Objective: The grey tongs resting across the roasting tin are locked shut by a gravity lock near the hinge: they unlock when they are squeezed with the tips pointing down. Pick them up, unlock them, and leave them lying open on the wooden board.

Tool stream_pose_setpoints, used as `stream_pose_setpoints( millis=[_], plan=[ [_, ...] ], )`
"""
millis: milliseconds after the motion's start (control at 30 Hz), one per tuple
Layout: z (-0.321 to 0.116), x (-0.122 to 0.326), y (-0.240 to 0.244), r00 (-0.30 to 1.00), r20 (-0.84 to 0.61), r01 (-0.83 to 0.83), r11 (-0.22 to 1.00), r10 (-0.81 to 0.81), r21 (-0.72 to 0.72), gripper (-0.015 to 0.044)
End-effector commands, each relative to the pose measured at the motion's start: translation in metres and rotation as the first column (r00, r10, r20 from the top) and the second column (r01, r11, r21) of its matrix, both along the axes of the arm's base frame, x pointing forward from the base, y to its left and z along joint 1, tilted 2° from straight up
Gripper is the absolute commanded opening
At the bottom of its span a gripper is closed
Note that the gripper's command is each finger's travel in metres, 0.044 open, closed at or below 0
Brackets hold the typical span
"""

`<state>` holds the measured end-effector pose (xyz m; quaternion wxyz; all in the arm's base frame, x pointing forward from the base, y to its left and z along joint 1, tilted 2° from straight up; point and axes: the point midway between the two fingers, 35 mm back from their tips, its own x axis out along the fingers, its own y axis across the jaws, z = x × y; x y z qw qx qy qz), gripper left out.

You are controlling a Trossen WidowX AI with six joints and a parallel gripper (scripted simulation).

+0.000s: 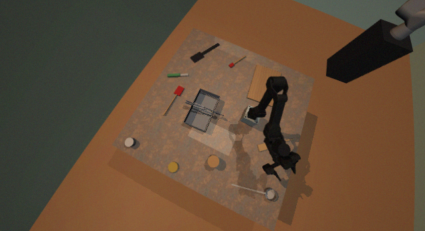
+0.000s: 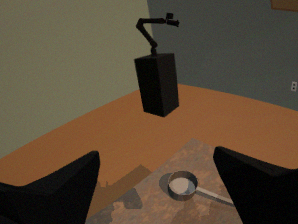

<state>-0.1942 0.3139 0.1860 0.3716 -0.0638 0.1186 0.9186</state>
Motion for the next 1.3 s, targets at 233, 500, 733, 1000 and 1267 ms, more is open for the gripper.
stream_pose_setpoints(
  millis=[233, 500, 733, 1000, 1267],
  plan=[
    [-0.013, 0.055, 0.043, 0.979, 0.044, 0.204, 0.974, -0.200, -0.094, 0.0440],
    [-0.041, 0.171, 0.086, 0.846, 0.146, 0.532, 0.805, -0.512, -0.264, 0.0440],
    [-0.065, 0.280, 0.085, 0.670, 0.245, 0.729, 0.560, -0.701, -0.393, 0.0440],
    [-0.089, 0.388, 0.051, 0.452, 0.365, 0.837, 0.244, -0.814, -0.490, 0.0440],
    [-0.114, 0.496, -0.037, 0.197, 0.527, 0.796, -0.179, -0.827, -0.579, 0.0440]
  ],
)
